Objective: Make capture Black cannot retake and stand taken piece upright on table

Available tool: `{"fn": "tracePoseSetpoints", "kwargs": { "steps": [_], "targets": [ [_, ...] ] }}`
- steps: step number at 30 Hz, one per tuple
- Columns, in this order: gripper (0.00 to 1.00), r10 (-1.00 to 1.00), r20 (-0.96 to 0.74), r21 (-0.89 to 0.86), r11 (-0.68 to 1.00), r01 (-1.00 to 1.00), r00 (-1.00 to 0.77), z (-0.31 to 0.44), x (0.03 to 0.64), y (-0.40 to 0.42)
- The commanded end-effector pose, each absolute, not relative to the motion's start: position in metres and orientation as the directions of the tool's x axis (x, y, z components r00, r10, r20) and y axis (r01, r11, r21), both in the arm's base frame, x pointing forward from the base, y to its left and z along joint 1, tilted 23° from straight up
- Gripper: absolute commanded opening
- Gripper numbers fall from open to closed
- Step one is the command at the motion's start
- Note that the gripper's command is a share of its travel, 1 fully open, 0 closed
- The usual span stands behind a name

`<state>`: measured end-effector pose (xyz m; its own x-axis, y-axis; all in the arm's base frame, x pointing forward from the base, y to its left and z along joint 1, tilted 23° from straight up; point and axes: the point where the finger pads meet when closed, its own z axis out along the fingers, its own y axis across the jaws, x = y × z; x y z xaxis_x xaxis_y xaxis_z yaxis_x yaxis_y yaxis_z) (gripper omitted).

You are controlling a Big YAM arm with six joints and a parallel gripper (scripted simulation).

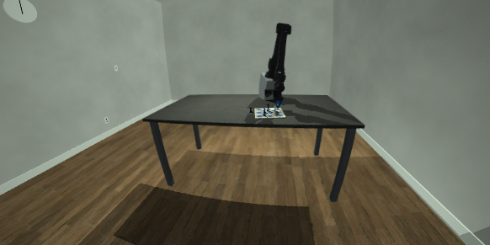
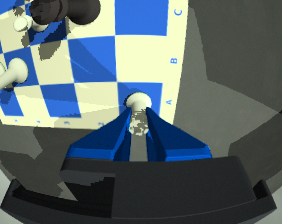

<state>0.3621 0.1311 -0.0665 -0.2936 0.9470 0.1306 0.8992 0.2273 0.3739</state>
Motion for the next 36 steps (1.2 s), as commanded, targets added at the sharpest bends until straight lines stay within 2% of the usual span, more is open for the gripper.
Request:
{"fn": "tracePoseSetpoints", "kwargs": {
  "steps": [1, 4, 5, 9, 10, 12, 13, 15, 16, 18, 19, 36],
  "targets": [
    [0.0, 0.945, 0.124, 0.389, 0.234, 0.891, -0.303, -0.064, 0.369, 0.135],
    [0.0, 0.945, 0.124, 0.389, 0.234, 0.891, -0.303, -0.064, 0.369, 0.135],
    [0.07, 0.945, 0.124, 0.389, 0.234, 0.891, -0.303, -0.064, 0.369, 0.135],
    [0.07, 0.945, 0.124, 0.389, 0.234, 0.891, -0.303, -0.064, 0.369, 0.135],
    [0.15, 0.945, 0.124, 0.389, 0.234, 0.891, -0.303, -0.064, 0.369, 0.135],
    [0.15, 0.945, 0.124, 0.389, 0.234, 0.891, -0.303, -0.064, 0.369, 0.135],
    [0.22, 0.945, 0.124, 0.389, 0.234, 0.891, -0.303, -0.064, 0.369, 0.135],
    [0.22, 0.945, 0.124, 0.389, 0.234, 0.891, -0.303, -0.064, 0.369, 0.135],
    [0.29, 0.945, 0.124, 0.389, 0.234, 0.891, -0.303, -0.064, 0.369, 0.135],
    [0.29, 0.945, 0.124, 0.389, 0.234, 0.891, -0.303, -0.064, 0.369, 0.135],
    [0.36, 0.945, 0.124, 0.389, 0.234, 0.891, -0.303, -0.064, 0.369, 0.135],
    [0.36, 0.946, 0.122, 0.386, 0.233, 0.893, -0.299, -0.053, 0.361, 0.127]
  ]
}}
